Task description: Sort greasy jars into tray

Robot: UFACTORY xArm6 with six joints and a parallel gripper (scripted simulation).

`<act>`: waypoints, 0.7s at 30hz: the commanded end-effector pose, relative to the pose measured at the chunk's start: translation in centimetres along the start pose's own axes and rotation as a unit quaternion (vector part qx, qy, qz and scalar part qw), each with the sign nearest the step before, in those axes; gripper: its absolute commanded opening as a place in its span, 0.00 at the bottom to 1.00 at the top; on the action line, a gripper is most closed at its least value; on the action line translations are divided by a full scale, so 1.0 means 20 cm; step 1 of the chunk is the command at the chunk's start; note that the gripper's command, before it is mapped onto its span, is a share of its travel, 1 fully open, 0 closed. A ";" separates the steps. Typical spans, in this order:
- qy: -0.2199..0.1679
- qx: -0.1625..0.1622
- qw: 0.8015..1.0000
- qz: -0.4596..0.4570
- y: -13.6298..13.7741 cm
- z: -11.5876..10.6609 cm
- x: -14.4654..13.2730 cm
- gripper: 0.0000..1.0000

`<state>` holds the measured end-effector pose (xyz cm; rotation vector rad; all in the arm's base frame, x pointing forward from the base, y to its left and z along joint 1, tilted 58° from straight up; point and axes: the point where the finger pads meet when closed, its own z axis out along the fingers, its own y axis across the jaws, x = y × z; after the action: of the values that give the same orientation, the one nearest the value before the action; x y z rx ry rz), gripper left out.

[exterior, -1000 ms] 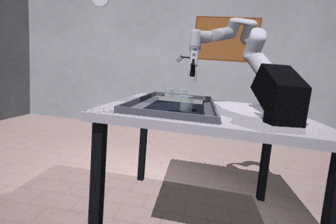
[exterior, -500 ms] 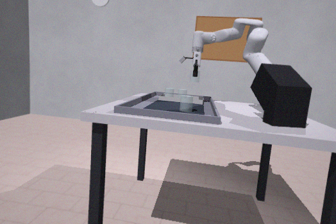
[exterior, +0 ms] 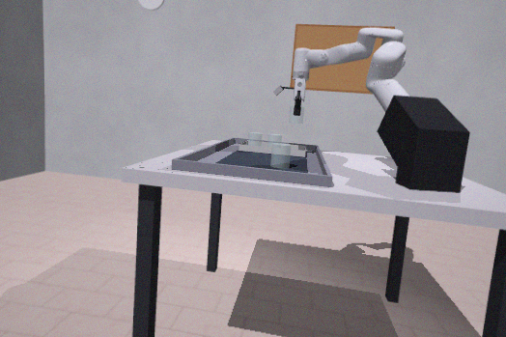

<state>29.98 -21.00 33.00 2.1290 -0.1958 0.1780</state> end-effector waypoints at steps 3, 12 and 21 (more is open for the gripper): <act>0.001 0.000 1.000 0.000 0.00 0.01 0.00 0.00; 0.001 0.000 1.000 0.000 0.00 0.13 0.00 0.00; 0.001 0.000 1.000 0.000 0.00 0.22 0.00 0.00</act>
<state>30.08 -24.41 30.75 2.1302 -0.1951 0.1737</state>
